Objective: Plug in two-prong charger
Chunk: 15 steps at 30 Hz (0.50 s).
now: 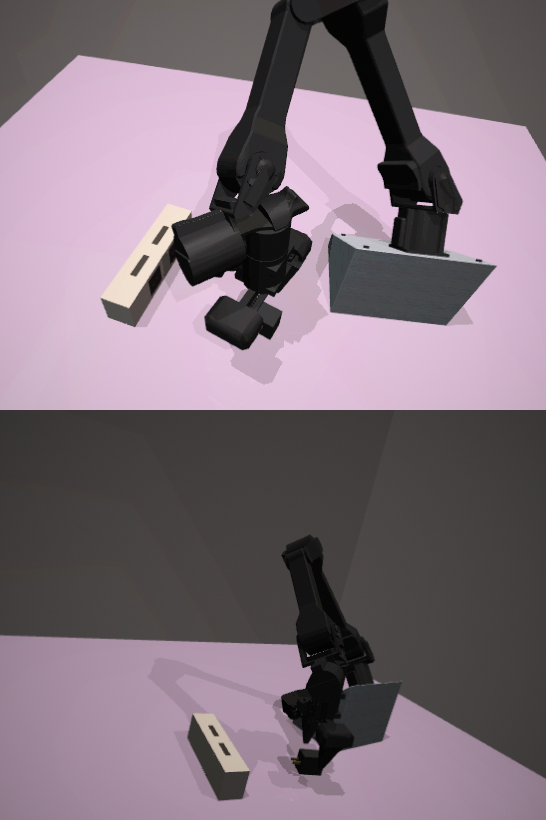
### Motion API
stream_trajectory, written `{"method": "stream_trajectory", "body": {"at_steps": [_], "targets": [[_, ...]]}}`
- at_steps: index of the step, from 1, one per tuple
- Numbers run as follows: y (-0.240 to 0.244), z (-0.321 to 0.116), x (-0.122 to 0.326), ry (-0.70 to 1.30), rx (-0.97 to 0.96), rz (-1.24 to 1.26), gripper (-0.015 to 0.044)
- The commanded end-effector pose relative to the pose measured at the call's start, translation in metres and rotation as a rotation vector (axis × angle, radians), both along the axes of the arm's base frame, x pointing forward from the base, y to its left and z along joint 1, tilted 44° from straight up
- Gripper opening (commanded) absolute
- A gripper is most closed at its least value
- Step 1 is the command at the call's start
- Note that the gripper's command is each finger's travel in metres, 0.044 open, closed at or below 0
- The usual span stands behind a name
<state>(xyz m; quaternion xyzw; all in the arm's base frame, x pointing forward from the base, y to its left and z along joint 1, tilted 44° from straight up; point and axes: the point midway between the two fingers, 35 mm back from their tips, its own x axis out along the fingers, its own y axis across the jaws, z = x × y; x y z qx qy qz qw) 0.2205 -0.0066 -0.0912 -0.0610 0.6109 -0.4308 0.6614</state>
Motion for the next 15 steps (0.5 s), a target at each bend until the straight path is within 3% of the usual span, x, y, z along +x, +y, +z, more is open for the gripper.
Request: {"method": "stream_trajectory", "body": {"at_steps": [1,15], "targets": [[-0.007,-0.006,-0.005,0.014,-0.007,0.003,0.0440],[-0.022,-0.021,-0.007,0.014,-0.009,0.002,0.0440]]}}
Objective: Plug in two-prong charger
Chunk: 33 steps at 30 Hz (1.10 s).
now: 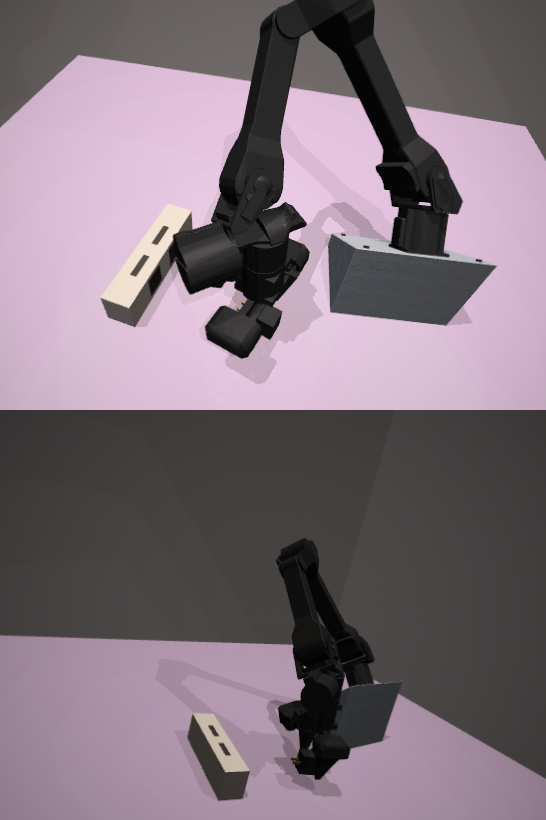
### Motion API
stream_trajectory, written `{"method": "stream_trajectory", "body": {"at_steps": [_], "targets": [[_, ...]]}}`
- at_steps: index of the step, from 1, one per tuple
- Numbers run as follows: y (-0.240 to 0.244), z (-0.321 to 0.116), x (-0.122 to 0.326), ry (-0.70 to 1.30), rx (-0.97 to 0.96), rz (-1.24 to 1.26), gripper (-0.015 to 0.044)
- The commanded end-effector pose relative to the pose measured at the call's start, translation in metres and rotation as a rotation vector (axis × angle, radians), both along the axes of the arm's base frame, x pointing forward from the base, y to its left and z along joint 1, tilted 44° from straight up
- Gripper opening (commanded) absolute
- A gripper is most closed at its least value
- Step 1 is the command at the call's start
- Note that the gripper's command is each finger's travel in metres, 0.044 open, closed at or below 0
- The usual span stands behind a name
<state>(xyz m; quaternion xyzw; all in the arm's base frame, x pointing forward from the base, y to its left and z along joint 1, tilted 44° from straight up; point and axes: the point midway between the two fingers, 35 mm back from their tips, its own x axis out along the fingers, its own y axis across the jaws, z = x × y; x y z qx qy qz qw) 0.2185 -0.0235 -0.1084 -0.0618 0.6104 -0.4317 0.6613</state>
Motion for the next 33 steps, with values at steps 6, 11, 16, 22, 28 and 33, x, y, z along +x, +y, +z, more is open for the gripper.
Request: {"method": "stream_trajectory", "body": {"at_steps": [6,11,16,22,28,33], "targets": [[-0.006,-0.004,-0.005,0.014,-0.007,0.003,0.0440],[-0.004,-0.004,-0.002,0.004,-0.002,-0.002,0.0309],[-0.004,-0.004,-0.002,0.004,-0.002,-0.002,0.0177],[-0.004,-0.004,-0.002,0.004,-0.002,-0.002,0.0118],[-0.001,-0.001,-0.001,0.005,-0.002,-0.001,0.0019],[0.013,0.013,0.000,0.008,0.000,0.001,0.0000]]}}
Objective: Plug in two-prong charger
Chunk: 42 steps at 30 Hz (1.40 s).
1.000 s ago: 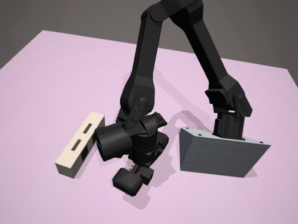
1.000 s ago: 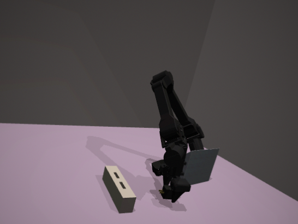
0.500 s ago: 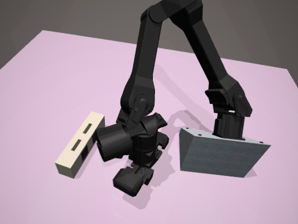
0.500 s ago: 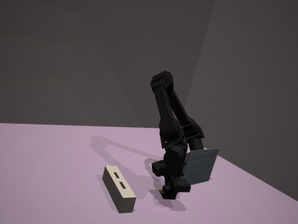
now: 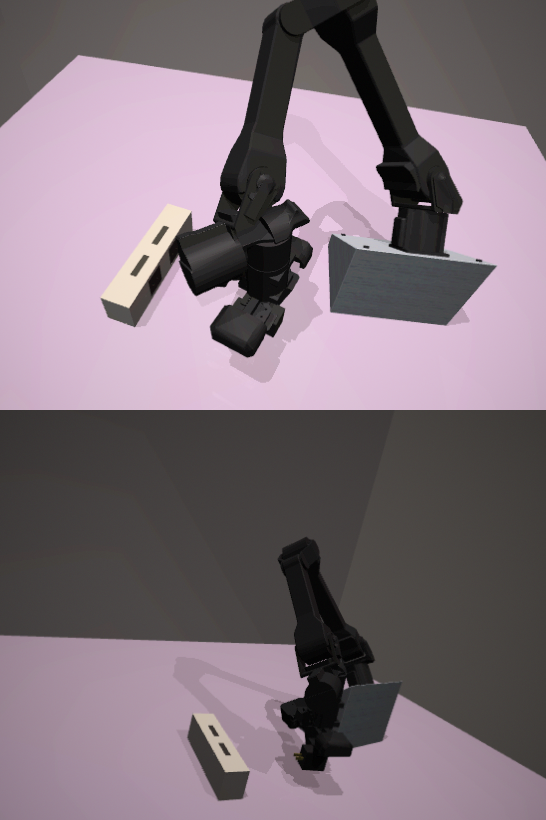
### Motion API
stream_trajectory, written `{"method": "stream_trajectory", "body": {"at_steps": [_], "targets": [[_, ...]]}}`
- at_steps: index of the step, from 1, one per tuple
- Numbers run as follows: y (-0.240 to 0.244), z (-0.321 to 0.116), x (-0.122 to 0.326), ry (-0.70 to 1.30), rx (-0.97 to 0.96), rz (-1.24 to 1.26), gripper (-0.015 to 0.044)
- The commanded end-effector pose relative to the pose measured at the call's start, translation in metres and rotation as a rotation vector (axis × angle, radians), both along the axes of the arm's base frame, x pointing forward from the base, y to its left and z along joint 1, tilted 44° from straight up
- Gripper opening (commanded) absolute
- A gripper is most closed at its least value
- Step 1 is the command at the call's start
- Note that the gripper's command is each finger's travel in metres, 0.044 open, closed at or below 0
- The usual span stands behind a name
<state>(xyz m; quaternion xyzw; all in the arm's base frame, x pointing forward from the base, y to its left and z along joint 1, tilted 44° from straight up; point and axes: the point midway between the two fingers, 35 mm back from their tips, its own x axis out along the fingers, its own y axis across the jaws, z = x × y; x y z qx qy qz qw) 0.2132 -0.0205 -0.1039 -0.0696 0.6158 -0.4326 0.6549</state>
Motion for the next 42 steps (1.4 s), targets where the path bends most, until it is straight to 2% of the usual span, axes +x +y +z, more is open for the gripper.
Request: {"method": "stream_trajectory", "body": {"at_steps": [1,13,42], "targets": [[0.013,0.011,0.005,-0.013,0.007,-0.001,0.0000],[0.033,0.032,0.001,-0.005,0.005,0.003,0.0000],[-0.015,0.041,0.035,0.056,0.025,0.084,0.0000]]}}
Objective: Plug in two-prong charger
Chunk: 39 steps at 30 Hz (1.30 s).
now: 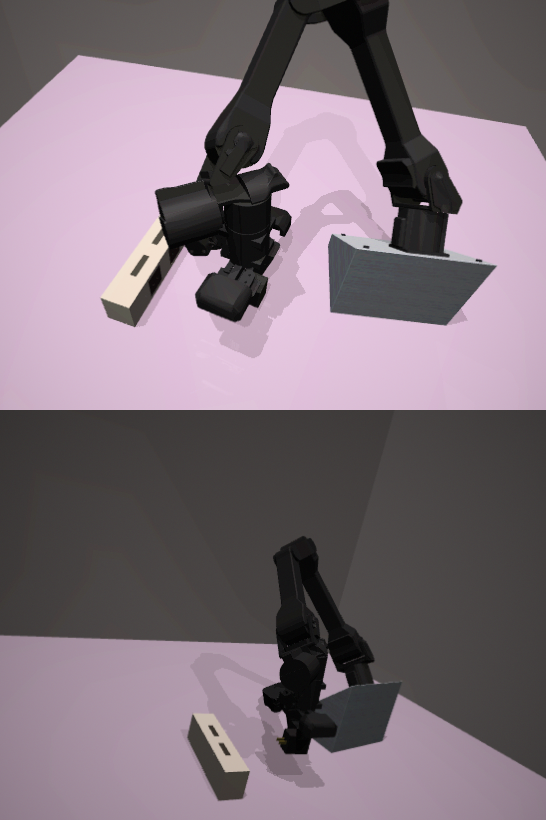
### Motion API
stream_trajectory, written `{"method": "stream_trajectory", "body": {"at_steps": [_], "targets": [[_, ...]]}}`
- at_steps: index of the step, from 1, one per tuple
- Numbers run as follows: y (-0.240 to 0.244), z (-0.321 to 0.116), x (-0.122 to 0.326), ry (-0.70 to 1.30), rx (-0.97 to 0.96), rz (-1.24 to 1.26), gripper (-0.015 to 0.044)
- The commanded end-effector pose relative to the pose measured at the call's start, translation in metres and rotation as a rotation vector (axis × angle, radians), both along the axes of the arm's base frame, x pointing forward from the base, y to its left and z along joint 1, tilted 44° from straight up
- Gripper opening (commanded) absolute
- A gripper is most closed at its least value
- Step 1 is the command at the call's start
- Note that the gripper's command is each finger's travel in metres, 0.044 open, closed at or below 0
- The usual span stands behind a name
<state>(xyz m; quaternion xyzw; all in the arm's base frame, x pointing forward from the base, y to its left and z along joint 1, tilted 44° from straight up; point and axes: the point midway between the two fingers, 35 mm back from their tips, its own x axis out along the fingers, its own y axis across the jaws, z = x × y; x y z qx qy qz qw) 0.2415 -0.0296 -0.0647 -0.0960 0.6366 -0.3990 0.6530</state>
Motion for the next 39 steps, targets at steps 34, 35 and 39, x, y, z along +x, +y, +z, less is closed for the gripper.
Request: {"method": "stream_trajectory", "body": {"at_steps": [34,35,39], "targets": [[-0.052,0.014,0.036,0.050,-0.009,0.063,0.0000],[-0.052,0.015,0.037,0.050,-0.009,0.064,0.0000],[-0.054,0.016,0.042,0.051,-0.009,0.065,0.0000]]}}
